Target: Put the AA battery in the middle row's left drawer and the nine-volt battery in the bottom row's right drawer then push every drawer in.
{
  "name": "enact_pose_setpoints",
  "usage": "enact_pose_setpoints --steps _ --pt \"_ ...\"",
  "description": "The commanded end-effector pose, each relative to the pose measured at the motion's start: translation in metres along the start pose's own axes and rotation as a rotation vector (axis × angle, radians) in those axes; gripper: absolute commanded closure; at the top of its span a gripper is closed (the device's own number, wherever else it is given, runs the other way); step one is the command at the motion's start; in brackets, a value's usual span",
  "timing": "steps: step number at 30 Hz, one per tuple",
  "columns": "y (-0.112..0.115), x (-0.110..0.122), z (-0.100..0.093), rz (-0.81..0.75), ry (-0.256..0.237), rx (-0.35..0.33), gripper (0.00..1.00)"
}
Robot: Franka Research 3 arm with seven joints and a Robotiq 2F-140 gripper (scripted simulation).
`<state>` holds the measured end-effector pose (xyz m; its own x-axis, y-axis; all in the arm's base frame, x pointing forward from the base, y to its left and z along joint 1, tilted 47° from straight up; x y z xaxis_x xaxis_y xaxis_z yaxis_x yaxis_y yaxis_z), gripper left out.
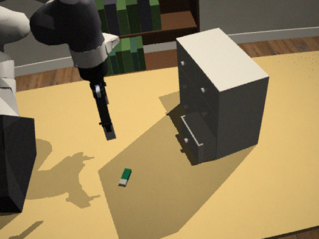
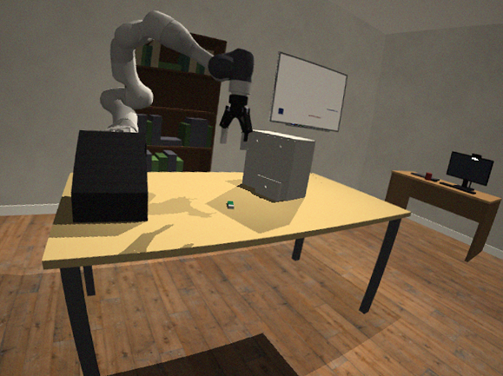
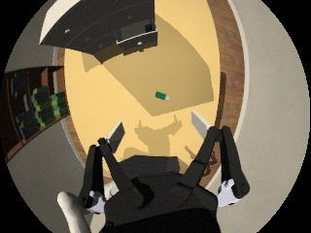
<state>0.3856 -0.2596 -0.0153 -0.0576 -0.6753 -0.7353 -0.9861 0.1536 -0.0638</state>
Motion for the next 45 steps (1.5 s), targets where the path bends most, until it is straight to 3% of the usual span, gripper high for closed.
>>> enact_pose_setpoints --steps 1,9,14,16,17,20,21,26,27,29,30,33,34,37,38,43,44,45 --pt "0.003 0.001 -0.001 -0.105 0.005 -0.011 0.00" --pt "0.002 -0.002 0.002 -0.046 -0.016 -0.003 0.00" --pt "-0.003 -0.019 0.013 0.221 -0.112 0.019 0.00" --pt "-0.003 -0.019 0.013 0.221 -0.112 0.019 0.00" --pt "-0.005 -0.024 0.016 0.305 -0.143 0.022 0.00" --pt "-0.005 -0.024 0.016 0.305 -0.143 0.022 0.00" --pt "-0.006 -0.030 0.019 0.399 -0.177 0.022 0.00" --pt "-0.006 -0.030 0.019 0.399 -0.177 0.022 0.00" --pt "-0.009 -0.035 0.023 0.502 -0.215 0.020 0.00" --pt "-0.009 -0.035 0.023 0.502 -0.215 0.020 0.00" --pt "-0.011 -0.041 0.026 0.615 -0.257 0.014 0.00" --pt "-0.011 -0.041 0.026 0.615 -0.257 0.014 0.00" --pt "-0.014 -0.048 0.029 0.738 -0.302 0.003 0.00" --pt "-0.014 -0.048 0.029 0.738 -0.302 0.003 0.00" --pt "-0.017 -0.054 0.032 0.860 -0.348 -0.012 0.00" --pt "-0.017 -0.054 0.032 0.871 -0.351 -0.013 0.00" --pt "-0.020 -0.060 0.035 1.015 -0.404 -0.037 0.00" --pt "-0.020 -0.060 0.035 1.015 -0.404 -0.037 0.00"
Point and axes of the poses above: the point where the finger pads meet when closed, its own z axis out along the fingers, its own x axis across the jaws, y = z × x, the point moved 4 cm from there along -z, back along the fingers, and after that the axes turned 8 degrees about z, right-handed, at the moved point
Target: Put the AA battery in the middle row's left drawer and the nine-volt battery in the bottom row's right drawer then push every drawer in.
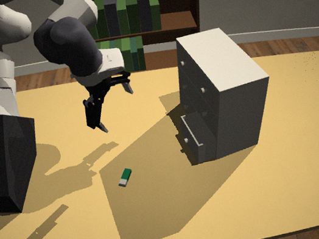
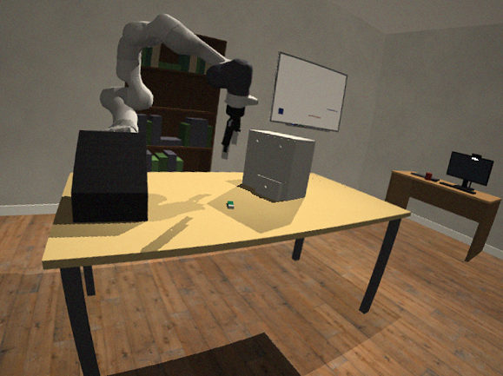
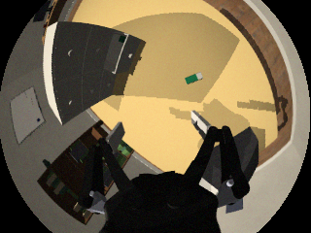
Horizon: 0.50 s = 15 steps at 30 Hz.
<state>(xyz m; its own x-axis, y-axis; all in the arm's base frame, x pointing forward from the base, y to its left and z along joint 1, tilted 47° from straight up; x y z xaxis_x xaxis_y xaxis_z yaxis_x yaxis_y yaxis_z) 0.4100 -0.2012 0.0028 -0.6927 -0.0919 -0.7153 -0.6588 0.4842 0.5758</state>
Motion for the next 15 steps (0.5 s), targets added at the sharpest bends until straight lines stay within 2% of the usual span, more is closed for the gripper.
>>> enact_pose_setpoints --steps 1,2,3,4,7,8,9,15 --pt "0.001 -0.006 0.004 0.200 -0.042 -0.012 0.00" --pt "0.001 -0.006 0.004 0.200 -0.042 -0.012 0.00" --pt "0.003 -0.012 0.009 0.322 -0.079 -0.031 0.00" --pt "0.003 -0.012 0.009 0.358 -0.088 -0.035 0.00" --pt "0.003 -0.012 0.009 0.359 -0.088 -0.035 0.00" --pt "0.004 -0.018 0.014 0.478 -0.124 -0.059 0.00" --pt "0.004 -0.018 0.014 0.514 -0.132 -0.064 0.00" --pt "0.004 -0.018 0.014 0.533 -0.136 -0.066 0.00"
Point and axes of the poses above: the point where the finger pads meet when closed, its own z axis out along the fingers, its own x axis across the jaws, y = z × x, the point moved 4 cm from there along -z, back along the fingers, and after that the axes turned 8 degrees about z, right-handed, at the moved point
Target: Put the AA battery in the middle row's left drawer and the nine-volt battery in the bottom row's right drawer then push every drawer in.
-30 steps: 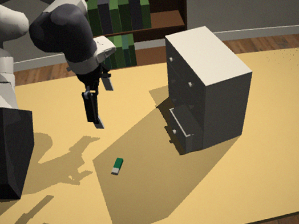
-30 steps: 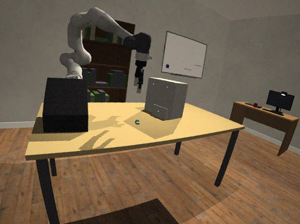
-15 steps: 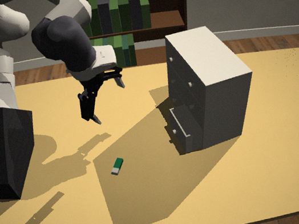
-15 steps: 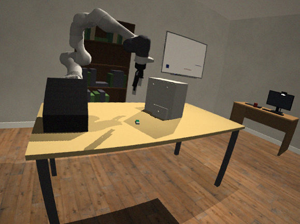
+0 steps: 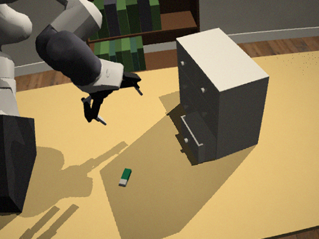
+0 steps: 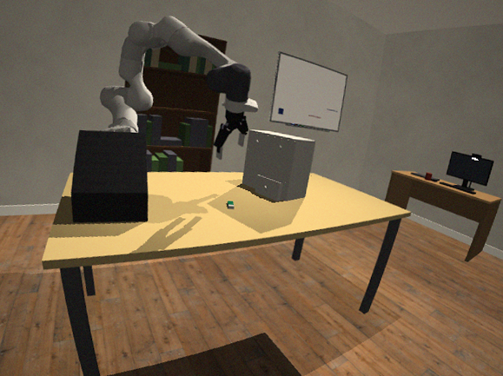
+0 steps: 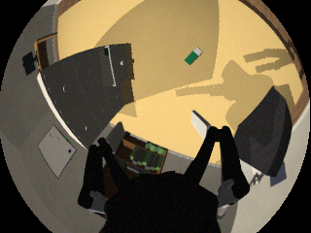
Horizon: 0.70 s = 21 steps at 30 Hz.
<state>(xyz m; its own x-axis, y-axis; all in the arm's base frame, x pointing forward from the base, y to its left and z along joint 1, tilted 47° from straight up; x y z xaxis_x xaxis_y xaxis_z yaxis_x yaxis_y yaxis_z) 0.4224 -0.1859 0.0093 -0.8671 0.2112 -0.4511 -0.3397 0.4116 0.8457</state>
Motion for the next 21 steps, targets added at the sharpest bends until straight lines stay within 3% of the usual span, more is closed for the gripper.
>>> enact_pose_setpoints --steps 1,5,6,11,12,17,18,21 --pt "0.005 -0.008 0.005 0.271 -0.052 -0.044 0.00" --pt "0.005 -0.007 0.005 0.299 -0.057 -0.048 0.00" --pt "0.007 -0.013 0.010 0.422 -0.085 -0.080 0.00" --pt "0.007 -0.012 0.010 0.493 -0.097 -0.093 0.00" --pt "0.008 -0.017 0.014 0.610 -0.120 -0.126 0.00" --pt "0.008 -0.016 0.014 0.684 -0.129 -0.142 0.00" --pt "0.008 -0.021 0.018 0.795 -0.149 -0.177 0.00" --pt "0.008 -0.020 0.018 0.872 -0.156 -0.195 0.00"
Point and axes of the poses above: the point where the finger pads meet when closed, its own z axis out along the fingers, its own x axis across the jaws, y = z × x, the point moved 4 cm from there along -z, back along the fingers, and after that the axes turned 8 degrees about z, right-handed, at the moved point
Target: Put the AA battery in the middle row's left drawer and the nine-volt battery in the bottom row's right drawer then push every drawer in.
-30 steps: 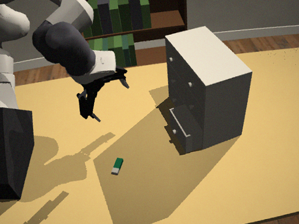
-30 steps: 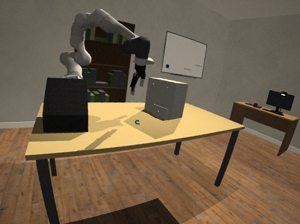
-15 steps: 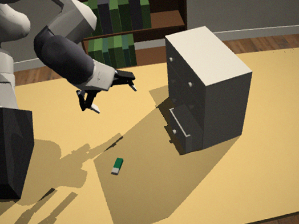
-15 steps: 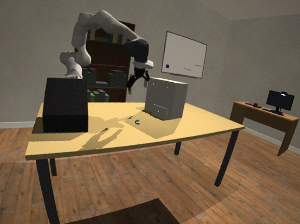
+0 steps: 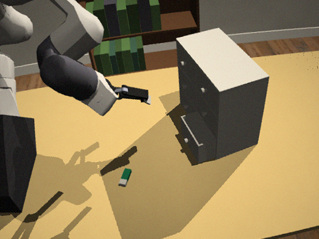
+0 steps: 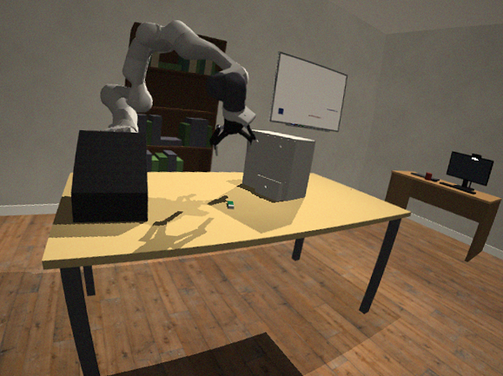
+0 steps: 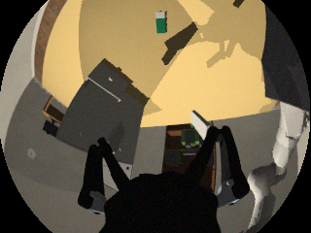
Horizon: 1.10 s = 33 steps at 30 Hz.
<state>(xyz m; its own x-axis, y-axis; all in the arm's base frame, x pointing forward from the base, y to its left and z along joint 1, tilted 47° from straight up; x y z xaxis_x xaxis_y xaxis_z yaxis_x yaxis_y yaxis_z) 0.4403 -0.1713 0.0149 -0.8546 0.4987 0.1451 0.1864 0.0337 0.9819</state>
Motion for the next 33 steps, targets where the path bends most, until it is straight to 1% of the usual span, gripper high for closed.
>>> enact_pose_setpoints --steps 1,2,3,5,9,10,11,15,16,18,22,23,24,25,30,31,33 --pt "0.006 -0.002 0.001 0.215 -0.012 -0.036 0.00" --pt "0.006 -0.002 0.001 0.215 -0.012 -0.036 0.00" --pt "0.008 -0.005 0.005 0.324 -0.025 -0.068 0.00" --pt "0.007 -0.005 0.005 0.392 -0.030 -0.082 0.00" --pt "0.007 -0.005 0.005 0.402 -0.030 -0.084 0.00" --pt "0.008 -0.008 0.008 0.528 -0.040 -0.121 0.00" --pt "0.008 -0.008 0.008 0.560 -0.042 -0.128 0.00" --pt "0.008 -0.008 0.008 0.586 -0.042 -0.133 0.00" --pt "0.008 -0.011 0.010 0.694 -0.049 -0.167 0.00" --pt "0.008 -0.011 0.010 0.759 -0.049 -0.182 0.00" --pt "0.008 -0.011 0.010 0.766 -0.049 -0.184 0.00" --pt "0.007 -0.014 0.012 0.890 -0.051 -0.222 0.00" --pt "0.007 -0.014 0.012 0.920 -0.051 -0.229 0.00" --pt "0.007 -0.014 0.012 0.944 -0.049 -0.235 0.00" --pt "0.007 -0.014 0.012 0.944 -0.049 -0.235 0.00" --pt "0.006 -0.017 0.014 1.089 -0.047 -0.279 0.00" --pt "0.006 -0.017 0.014 1.119 -0.045 -0.286 0.00"
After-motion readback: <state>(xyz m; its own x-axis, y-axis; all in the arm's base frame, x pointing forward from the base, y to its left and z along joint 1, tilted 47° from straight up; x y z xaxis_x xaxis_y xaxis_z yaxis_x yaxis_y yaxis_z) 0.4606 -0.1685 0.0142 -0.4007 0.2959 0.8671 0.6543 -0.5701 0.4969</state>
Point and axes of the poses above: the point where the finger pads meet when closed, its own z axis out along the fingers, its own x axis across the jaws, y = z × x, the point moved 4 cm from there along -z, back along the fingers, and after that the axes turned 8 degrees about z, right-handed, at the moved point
